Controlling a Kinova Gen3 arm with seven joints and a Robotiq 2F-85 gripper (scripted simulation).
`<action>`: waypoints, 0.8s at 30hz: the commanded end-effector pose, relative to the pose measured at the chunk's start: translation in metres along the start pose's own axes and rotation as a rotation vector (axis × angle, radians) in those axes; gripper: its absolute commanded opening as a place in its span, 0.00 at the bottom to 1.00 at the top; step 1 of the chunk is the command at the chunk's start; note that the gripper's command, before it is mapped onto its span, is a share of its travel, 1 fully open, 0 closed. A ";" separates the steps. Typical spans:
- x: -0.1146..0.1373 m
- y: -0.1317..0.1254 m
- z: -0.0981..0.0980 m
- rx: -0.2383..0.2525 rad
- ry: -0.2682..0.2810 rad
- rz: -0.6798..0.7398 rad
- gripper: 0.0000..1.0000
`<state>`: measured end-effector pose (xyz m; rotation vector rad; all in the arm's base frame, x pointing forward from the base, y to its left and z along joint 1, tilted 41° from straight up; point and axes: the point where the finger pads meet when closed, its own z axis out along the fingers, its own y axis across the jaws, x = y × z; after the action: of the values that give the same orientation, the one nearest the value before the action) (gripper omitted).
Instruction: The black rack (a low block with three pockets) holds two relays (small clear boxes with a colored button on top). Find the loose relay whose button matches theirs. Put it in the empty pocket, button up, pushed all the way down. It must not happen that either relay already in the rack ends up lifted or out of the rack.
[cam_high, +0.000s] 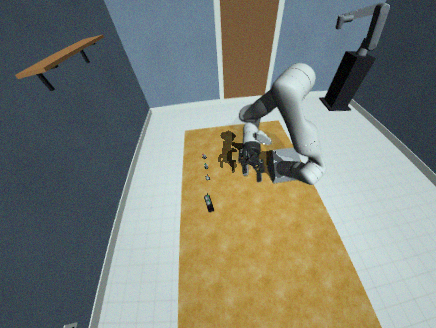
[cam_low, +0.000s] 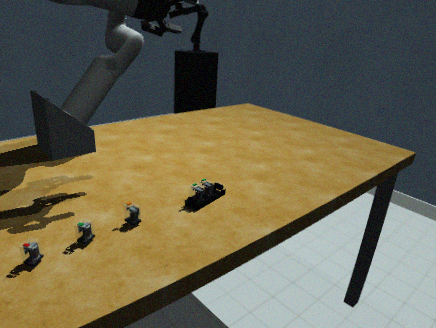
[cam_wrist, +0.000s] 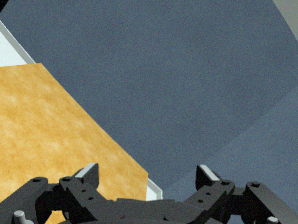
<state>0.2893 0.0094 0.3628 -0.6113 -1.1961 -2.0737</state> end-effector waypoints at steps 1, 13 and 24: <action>0.000 0.000 0.000 0.000 0.000 -0.001 1.00; 0.000 0.000 0.000 0.000 0.000 -0.001 1.00; -0.001 -0.002 0.001 0.012 -0.001 -0.010 1.00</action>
<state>0.2889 0.0107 0.3615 -0.6064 -1.2069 -2.0741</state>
